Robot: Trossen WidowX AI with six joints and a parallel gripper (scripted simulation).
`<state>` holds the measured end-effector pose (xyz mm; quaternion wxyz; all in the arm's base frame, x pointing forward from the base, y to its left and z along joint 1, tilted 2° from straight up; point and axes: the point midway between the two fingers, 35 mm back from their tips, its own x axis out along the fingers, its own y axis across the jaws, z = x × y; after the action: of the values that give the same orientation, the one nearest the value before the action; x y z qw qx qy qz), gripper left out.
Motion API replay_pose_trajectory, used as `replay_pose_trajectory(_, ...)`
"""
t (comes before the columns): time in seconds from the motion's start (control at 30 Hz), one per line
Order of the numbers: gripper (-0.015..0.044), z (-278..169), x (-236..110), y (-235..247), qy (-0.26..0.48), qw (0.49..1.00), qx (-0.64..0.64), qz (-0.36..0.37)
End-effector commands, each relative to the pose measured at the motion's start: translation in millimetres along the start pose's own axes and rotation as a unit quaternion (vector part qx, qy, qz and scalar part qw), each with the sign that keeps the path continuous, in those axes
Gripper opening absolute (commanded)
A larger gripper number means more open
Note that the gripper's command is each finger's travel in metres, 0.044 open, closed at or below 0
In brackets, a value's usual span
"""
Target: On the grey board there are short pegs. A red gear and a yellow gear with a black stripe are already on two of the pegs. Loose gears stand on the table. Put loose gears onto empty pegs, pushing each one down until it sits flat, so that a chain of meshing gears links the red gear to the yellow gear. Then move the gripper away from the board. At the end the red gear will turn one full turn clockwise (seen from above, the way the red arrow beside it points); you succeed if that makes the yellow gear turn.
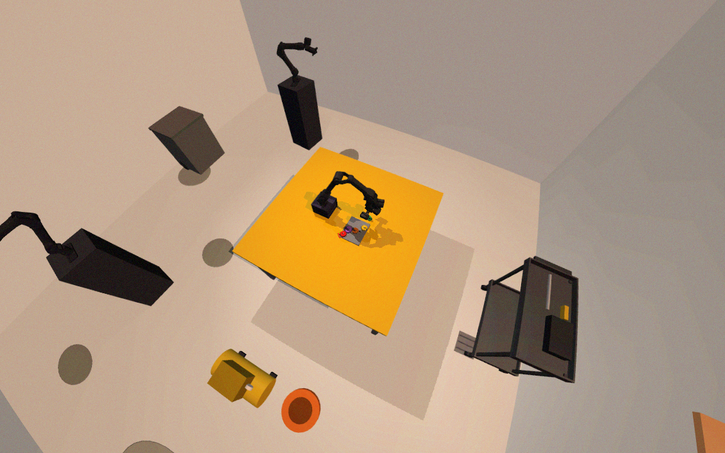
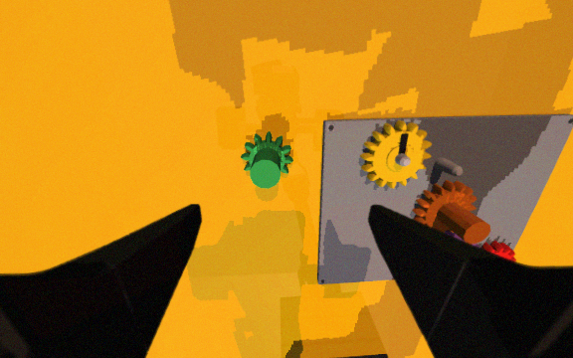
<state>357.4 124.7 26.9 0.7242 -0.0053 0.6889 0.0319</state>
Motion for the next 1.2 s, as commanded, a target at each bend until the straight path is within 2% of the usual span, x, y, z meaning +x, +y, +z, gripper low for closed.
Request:
replay_pose_trajectory(0.0,0.044,3.7,-0.7,12.8,-0.001,1.0,0.028,-0.002)
replay_pose_trajectory(0.17,0.044,4.5,-0.7,13.0,-0.001,1.0,0.028,-0.002)
replay_pose_trajectory(0.4,0.044,4.5,22.4,12.9,-0.001,1.0,0.028,-0.002)
replay_pose_trajectory(1.17,0.044,5.2,49.5,12.9,-0.001,1.0,0.028,-0.002)
